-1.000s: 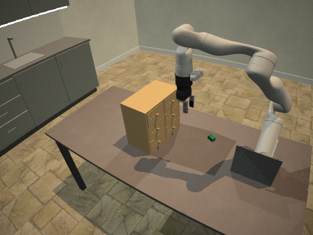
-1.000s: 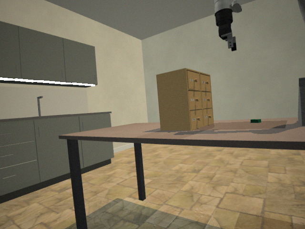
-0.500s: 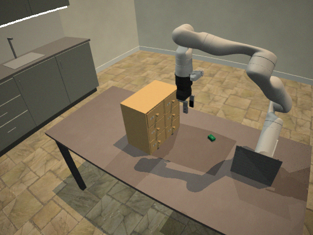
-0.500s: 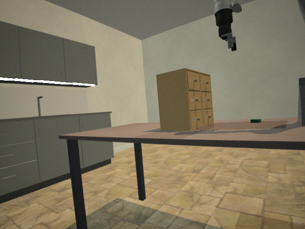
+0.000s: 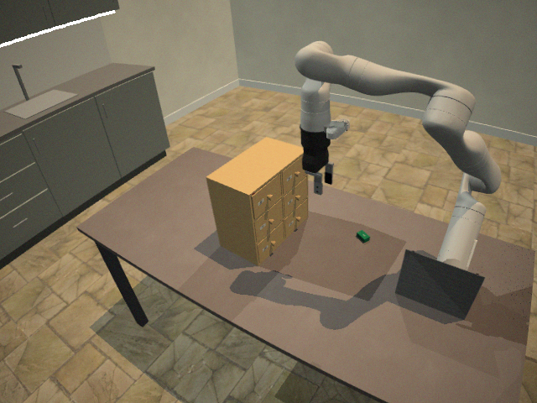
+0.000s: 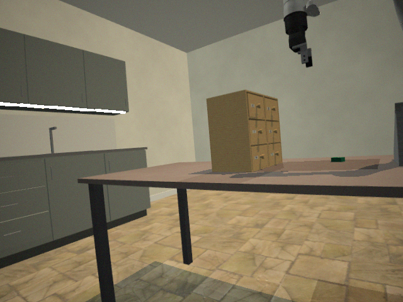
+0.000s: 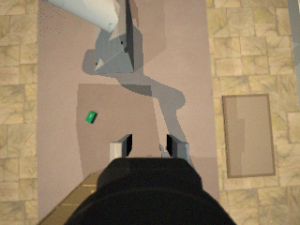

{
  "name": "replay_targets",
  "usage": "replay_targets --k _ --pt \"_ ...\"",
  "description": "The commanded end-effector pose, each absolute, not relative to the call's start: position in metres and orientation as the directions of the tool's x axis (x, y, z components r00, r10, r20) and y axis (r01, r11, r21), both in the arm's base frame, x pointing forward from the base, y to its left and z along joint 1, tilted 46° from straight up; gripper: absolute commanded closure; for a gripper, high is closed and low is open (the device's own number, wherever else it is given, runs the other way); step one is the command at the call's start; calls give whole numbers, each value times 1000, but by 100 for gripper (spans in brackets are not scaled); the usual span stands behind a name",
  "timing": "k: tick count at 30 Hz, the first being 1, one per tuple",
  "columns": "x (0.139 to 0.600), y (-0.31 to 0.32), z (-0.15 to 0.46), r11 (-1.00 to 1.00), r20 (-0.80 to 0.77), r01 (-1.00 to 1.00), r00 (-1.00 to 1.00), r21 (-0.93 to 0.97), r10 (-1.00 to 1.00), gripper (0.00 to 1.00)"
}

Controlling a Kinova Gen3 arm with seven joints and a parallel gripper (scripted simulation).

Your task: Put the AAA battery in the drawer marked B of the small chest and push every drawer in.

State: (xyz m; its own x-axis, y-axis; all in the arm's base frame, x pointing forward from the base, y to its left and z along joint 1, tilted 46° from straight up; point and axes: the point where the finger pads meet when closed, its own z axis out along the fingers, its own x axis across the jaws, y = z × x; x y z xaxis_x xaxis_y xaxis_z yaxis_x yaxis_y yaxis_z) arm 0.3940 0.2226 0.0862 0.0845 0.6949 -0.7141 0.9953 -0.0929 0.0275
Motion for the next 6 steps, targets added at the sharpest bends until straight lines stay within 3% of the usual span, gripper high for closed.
replay_targets --k 1,6 --pt "394 224 88 -98 -712 995 89 29 696 0" --pt "394 224 88 -98 -712 995 89 29 696 0"
